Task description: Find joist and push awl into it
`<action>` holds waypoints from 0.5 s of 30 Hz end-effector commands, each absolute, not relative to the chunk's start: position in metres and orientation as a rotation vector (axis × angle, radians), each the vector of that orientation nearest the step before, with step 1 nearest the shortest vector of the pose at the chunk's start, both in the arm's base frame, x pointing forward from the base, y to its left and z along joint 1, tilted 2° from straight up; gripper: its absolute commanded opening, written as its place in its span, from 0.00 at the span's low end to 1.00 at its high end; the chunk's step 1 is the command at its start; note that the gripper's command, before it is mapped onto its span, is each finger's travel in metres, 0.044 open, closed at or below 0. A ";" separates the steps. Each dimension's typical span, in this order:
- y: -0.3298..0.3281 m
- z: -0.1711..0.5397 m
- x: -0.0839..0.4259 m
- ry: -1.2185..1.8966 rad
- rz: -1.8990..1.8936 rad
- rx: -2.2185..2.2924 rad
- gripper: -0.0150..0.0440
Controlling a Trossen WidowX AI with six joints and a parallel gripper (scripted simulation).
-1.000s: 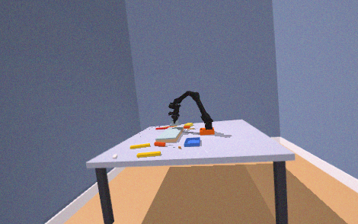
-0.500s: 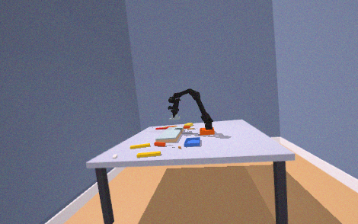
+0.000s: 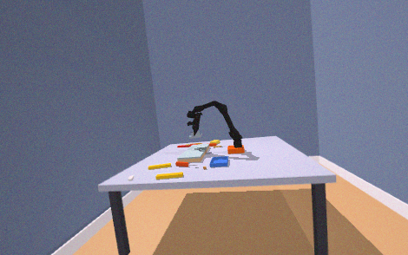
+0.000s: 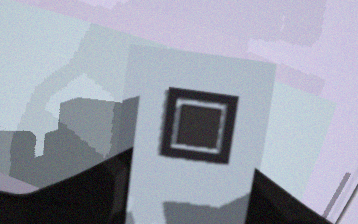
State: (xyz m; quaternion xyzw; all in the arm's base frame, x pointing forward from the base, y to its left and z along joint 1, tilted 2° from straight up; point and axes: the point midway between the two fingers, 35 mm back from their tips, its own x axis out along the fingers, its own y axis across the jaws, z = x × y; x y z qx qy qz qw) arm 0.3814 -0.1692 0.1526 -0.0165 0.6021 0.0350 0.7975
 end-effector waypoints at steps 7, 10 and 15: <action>-0.098 0.156 0.399 1.269 0.214 -0.145 0.25; -0.076 0.156 0.401 1.265 0.257 -0.177 0.25; -0.040 0.155 0.403 1.256 0.329 -0.230 0.25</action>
